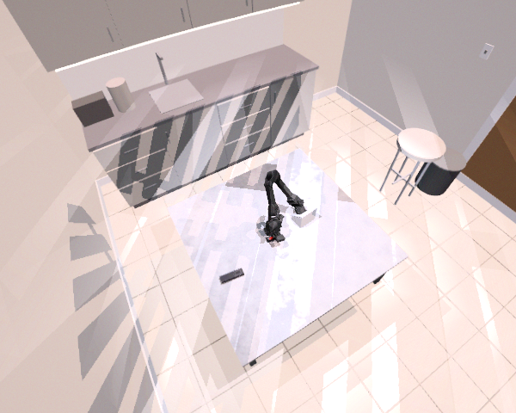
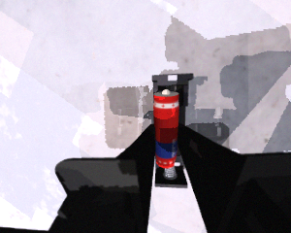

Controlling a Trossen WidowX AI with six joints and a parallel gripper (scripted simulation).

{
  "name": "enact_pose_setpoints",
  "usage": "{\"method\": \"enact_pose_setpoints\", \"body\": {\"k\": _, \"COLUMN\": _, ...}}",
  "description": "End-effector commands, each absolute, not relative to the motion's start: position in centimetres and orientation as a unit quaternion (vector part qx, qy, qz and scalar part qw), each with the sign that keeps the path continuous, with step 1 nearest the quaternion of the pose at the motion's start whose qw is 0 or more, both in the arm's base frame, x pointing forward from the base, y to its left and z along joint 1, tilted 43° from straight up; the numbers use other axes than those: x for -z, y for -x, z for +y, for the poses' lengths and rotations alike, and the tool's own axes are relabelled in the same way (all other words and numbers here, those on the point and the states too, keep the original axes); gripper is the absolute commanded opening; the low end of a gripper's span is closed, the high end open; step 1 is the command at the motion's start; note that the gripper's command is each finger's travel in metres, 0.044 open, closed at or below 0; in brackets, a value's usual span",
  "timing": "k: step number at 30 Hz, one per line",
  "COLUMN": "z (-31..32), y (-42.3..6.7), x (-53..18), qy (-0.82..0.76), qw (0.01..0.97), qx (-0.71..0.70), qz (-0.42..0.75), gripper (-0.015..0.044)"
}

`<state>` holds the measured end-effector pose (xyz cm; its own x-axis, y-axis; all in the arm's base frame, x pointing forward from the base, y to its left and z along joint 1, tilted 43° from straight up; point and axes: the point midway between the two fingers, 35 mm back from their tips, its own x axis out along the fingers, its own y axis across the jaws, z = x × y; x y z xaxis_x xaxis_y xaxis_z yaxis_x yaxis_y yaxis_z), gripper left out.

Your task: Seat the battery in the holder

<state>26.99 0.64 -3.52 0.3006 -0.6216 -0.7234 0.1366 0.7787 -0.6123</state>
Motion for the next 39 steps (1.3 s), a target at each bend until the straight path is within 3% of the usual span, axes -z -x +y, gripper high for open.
{"method": "enact_pose_setpoints", "body": {"k": 1, "z": 0.56, "y": -26.59, "x": 3.93, "qy": 0.219, "qw": 0.762, "qx": 0.246, "qz": 0.558, "gripper": 0.0059}}
{"method": "enact_pose_setpoints", "body": {"k": 39, "z": -0.08, "y": -26.87, "x": 3.51, "qy": 0.176, "qw": 0.694, "qx": 0.271, "qz": 0.644, "gripper": 0.0059}}
